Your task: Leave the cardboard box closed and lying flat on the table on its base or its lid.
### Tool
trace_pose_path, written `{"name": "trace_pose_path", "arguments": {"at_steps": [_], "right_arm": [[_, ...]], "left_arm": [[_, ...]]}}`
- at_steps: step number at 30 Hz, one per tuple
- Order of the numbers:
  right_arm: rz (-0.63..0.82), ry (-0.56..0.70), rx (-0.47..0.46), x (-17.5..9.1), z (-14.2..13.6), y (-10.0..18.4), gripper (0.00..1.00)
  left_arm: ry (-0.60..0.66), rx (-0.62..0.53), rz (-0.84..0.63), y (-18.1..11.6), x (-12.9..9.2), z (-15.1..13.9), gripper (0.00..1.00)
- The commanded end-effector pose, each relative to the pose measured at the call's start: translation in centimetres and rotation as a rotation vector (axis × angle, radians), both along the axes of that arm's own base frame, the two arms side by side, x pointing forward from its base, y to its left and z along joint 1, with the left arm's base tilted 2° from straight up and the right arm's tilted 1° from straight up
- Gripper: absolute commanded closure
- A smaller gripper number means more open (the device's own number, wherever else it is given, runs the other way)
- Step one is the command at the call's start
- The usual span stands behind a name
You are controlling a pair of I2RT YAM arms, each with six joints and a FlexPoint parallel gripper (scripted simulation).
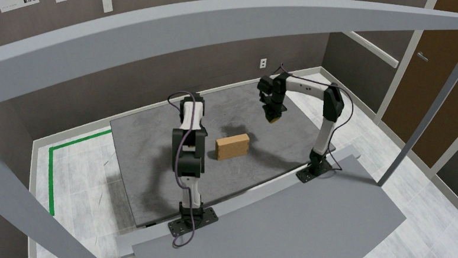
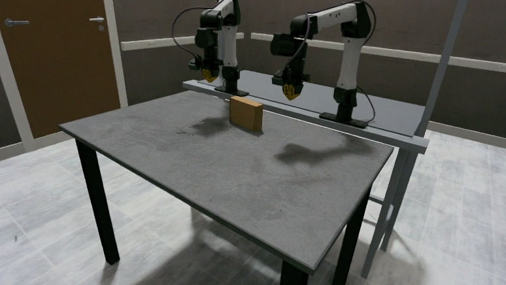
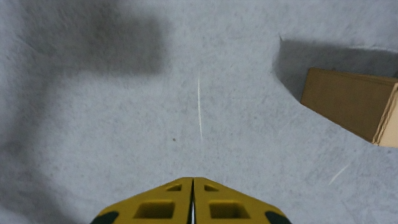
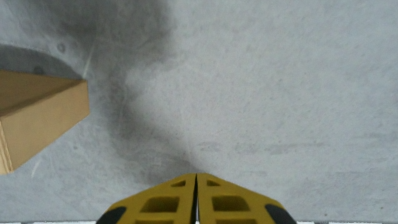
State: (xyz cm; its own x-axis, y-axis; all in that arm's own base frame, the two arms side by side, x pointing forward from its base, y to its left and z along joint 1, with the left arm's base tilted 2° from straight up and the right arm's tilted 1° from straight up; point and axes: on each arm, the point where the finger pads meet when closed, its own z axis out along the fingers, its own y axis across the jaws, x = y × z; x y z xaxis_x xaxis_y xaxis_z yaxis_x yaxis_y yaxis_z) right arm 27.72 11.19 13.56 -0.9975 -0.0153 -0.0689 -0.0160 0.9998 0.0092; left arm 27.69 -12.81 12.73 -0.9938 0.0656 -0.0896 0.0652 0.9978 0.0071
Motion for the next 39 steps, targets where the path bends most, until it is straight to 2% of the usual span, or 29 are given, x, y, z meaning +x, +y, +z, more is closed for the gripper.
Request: {"name": "trace_pose_path", "arguments": {"at_steps": [1,5,7,12,19,22,24,38,39], "right_arm": [[0.063,-0.006,0.047,-1.1,-0.4,1.3,1.00],[0.090,-0.025,0.062,-1.0,-0.9,1.8,1.00],[0.117,-0.040,0.075,-1.0,-1.5,2.4,1.00],[0.184,-0.083,0.110,-0.9,-2.9,3.7,1.00],[0.265,-0.145,0.157,-0.7,-2.9,3.3,1.00],[0.278,-0.154,0.164,-0.7,-2.9,3.3,1.00],[0.305,-0.172,0.178,-0.7,-2.9,3.3,1.00],[0.466,-0.277,0.259,-0.7,-3.0,3.3,1.00],[0.480,-0.286,0.266,-0.7,-3.0,3.3,1.00]], "left_arm": [[0.132,-0.009,0.044,0.1,-0.4,0.3,1.00],[0.123,-0.024,-0.001,-0.4,0.1,-0.2,1.00],[0.124,-0.034,-0.033,-0.8,0.1,-1.7,1.00],[0.088,-0.075,-0.105,-1.9,1.3,-2.9,1.00],[0.041,-0.132,-0.198,-3.2,3.0,-4.6,1.00],[0.034,-0.140,-0.210,-3.4,3.2,-4.9,1.00],[-0.026,-0.171,-0.238,-3.4,3.4,-3.3,1.00],[-0.106,-0.261,-0.409,-3.4,3.4,-3.4,1.00],[-0.079,-0.264,-0.419,-3.4,3.3,-4.5,1.00]]}}
